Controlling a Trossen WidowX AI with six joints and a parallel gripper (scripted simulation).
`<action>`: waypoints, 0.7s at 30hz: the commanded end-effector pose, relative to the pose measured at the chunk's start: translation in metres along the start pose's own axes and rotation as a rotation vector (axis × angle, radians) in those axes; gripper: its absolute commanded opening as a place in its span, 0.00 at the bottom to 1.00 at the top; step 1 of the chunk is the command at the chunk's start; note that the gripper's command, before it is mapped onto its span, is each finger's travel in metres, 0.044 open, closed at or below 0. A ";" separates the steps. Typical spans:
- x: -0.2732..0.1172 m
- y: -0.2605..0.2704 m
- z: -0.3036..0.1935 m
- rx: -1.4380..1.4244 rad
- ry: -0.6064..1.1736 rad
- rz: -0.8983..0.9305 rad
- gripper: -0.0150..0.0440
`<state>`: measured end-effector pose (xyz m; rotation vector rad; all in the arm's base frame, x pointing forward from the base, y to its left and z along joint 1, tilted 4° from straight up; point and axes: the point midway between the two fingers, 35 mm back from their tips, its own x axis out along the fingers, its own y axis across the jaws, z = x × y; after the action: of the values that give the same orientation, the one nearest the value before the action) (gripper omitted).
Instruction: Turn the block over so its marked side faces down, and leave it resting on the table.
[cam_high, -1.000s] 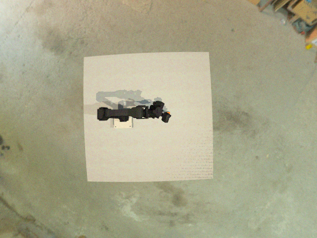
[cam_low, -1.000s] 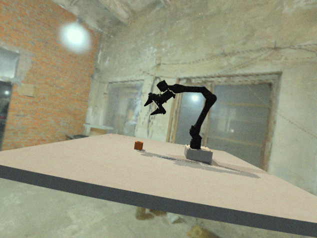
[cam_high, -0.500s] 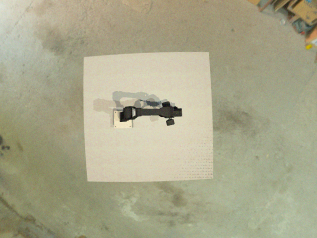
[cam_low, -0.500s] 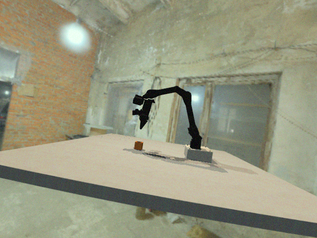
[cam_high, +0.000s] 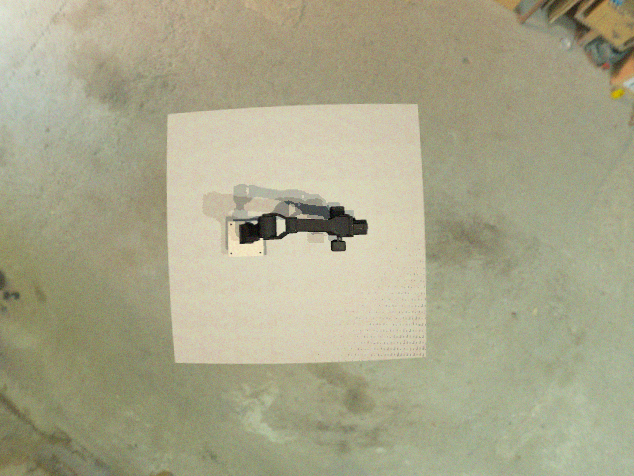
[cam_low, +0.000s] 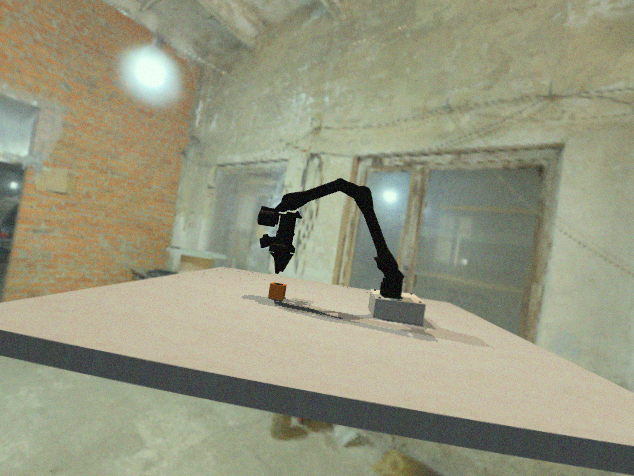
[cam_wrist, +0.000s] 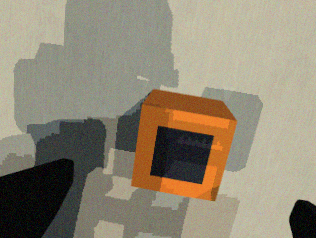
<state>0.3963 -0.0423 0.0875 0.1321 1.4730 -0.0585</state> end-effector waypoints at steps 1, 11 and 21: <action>0.009 -0.001 -0.003 0.005 0.010 0.000 1.00; 0.029 0.000 -0.003 0.005 0.010 0.000 1.00; 0.045 0.000 -0.003 0.005 0.010 0.000 1.00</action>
<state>0.3989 -0.0405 0.0491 0.1336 1.4761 -0.0587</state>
